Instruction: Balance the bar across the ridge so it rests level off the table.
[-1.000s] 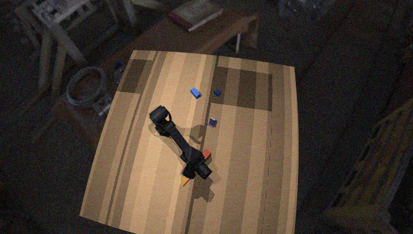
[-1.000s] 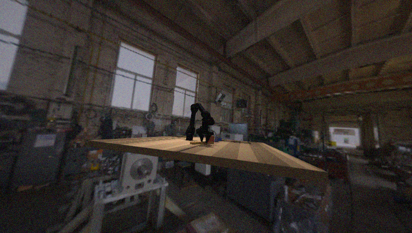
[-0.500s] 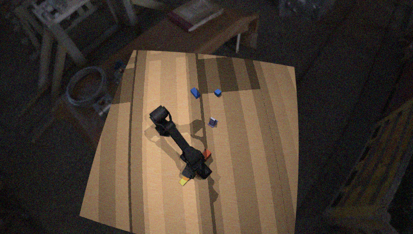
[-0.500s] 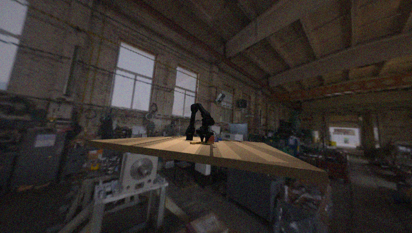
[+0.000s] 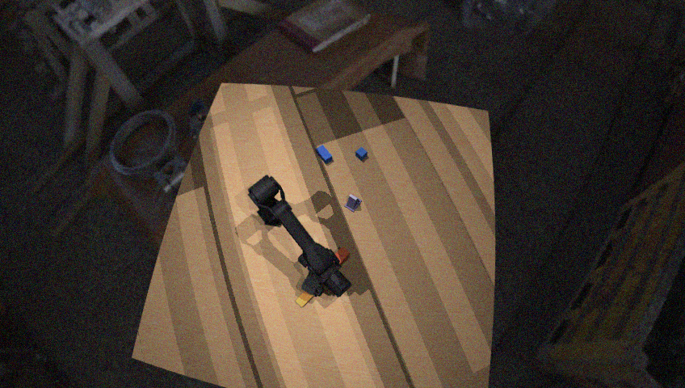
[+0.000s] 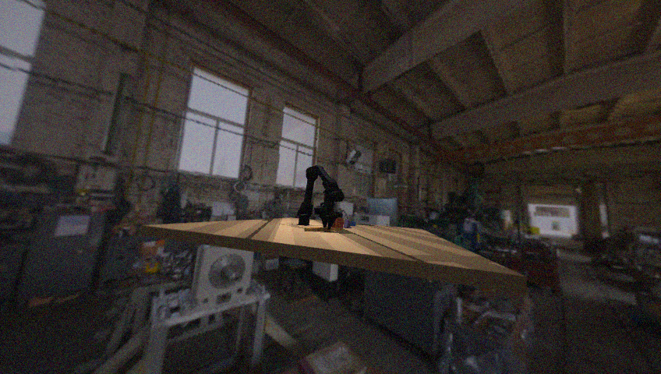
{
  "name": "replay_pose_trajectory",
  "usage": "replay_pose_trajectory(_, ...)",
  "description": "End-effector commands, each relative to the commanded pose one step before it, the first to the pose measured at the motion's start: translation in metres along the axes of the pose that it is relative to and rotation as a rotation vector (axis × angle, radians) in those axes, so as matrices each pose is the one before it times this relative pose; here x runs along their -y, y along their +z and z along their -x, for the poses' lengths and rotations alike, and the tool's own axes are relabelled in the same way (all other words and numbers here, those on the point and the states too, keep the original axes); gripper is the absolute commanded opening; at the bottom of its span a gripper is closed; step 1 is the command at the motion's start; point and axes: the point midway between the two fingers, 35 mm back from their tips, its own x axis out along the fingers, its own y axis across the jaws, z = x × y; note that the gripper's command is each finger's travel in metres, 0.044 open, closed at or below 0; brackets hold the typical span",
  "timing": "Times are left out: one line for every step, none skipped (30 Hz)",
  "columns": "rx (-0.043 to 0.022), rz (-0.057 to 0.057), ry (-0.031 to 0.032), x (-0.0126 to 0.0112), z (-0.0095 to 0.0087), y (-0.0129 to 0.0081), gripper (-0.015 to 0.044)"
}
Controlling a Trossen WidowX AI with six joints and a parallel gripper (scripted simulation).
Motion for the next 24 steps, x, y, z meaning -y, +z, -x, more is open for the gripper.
replay_pose_trajectory(0.00169,0.0009,0.01844,-0.00525,0.0114,0.00055,0.0)
replay_pose_trajectory(-0.00006,0.0001,0.00005,-0.0004,0.0025,0.00004,0.0)
replay_pose_trajectory(-0.00006,0.0001,0.00005,-0.00038,0.00251,0.00004,0.0)
replay_pose_trajectory(-0.00006,0.0001,0.00004,-0.00035,0.00251,0.00003,0.0)
replay_pose_trajectory(-0.00006,0.0001,0.00004,-0.00033,0.00252,0.00003,0.0)
replay_pose_trajectory(-0.00006,0.0001,0.00004,-0.0003,0.00253,0.00003,0.0)
replay_pose_trajectory(-0.00006,0.0001,0.00004,-0.00028,0.00253,0.00003,0.0)
replay_pose_trajectory(-0.00006,0.0001,0.00003,-0.00025,0.00254,0.00002,0.0)
replay_pose_trajectory(-0.00006,0.0001,0.00003,-0.00023,0.00255,0.00002,0.0)
replay_pose_trajectory(-0.00006,0.0001,0.00003,-0.0002,0.00255,0.00002,0.0)
replay_pose_trajectory(-0.00006,0.0001,0.00003,-0.00018,0.00256,0.00001,0.0)
replay_pose_trajectory(-0.00006,0.0001,0.00003,-0.00015,0.00256,0.00001,0.0)
replay_pose_trajectory(-0.00006,0.0001,0.00002,-0.00013,0.00257,0.00001,0.0)
replay_pose_trajectory(-0.00006,0.0001,0.00002,-0.0001,0.00257,0.00001,0.0)
replay_pose_trajectory(-0.00006,0.0001,0.00002,-0.00008,0.00258,0.0,0.0)
replay_pose_trajectory(-0.00006,0.0001,0.00002,-0.00005,0.00258,0.0,0.0)
replay_pose_trajectory(-0.00006,0.0001,0.00001,-0.00002,0.00258,0.0,0.0)
replay_pose_trajectory(-0.00006,0.0001,0.00001,0.0,0.00259,-0.00001,0.0)
replay_pose_trajectory(-0.00006,0.0001,0.00001,0.00003,0.00259,-0.00001,0.0)
replay_pose_trajectory(-0.00006,0.0001,0.00001,0.00005,0.00259,-0.00001,0.0)
replay_pose_trajectory(-0.00006,0.0001,0.0,0.00008,0.0026,-0.00002,0.0)
replay_pose_trajectory(-0.00006,0.0001,0.0,0.0001,0.0026,-0.00002,0.0)
replay_pose_trajectory(-0.00006,0.0001,0.0,0.00013,0.0026,-0.00002,0.0)
replay_pose_trajectory(-0.00006,0.0001,0.0,0.00015,0.0026,-0.00003,0.0)
